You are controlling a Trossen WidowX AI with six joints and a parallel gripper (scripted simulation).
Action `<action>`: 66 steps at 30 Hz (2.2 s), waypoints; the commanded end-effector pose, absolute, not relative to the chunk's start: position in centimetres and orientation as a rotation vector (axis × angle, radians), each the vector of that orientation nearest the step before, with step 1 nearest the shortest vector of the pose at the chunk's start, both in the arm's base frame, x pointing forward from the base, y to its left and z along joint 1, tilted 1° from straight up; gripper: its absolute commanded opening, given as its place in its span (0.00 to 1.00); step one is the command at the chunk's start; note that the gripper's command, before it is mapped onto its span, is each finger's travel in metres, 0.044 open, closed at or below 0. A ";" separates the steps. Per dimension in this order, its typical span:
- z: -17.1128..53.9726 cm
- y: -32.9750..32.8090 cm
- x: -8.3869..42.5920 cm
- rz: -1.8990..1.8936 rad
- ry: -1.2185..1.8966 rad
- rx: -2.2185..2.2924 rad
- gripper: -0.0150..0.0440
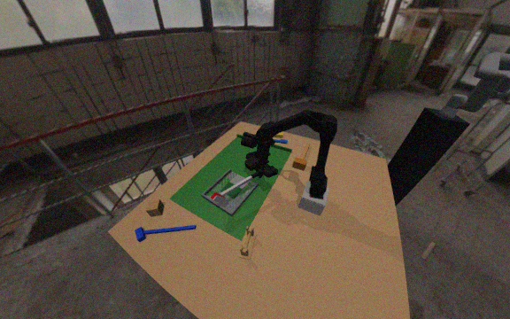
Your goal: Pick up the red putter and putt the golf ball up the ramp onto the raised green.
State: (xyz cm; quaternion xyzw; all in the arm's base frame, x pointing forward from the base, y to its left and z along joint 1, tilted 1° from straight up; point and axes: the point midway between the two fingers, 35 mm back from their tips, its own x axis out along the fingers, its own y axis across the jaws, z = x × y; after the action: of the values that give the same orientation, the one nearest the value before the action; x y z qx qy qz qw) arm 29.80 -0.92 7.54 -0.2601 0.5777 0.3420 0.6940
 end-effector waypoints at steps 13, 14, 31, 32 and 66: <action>7.9 -9.7 27.2 0.434 1.408 -0.322 0.25; 8.0 -10.2 26.9 0.415 1.414 -0.307 0.25; 8.2 -17.6 21.6 0.090 1.496 -0.030 0.25; 8.2 -17.9 21.3 0.071 1.500 -0.013 0.25; 4.7 -23.2 14.2 -0.246 1.543 0.244 0.25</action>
State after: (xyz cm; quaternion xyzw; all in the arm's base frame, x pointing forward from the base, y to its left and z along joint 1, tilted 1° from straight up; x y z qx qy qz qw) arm 14.25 -23.20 5.90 0.1076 0.6941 -0.1077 0.7036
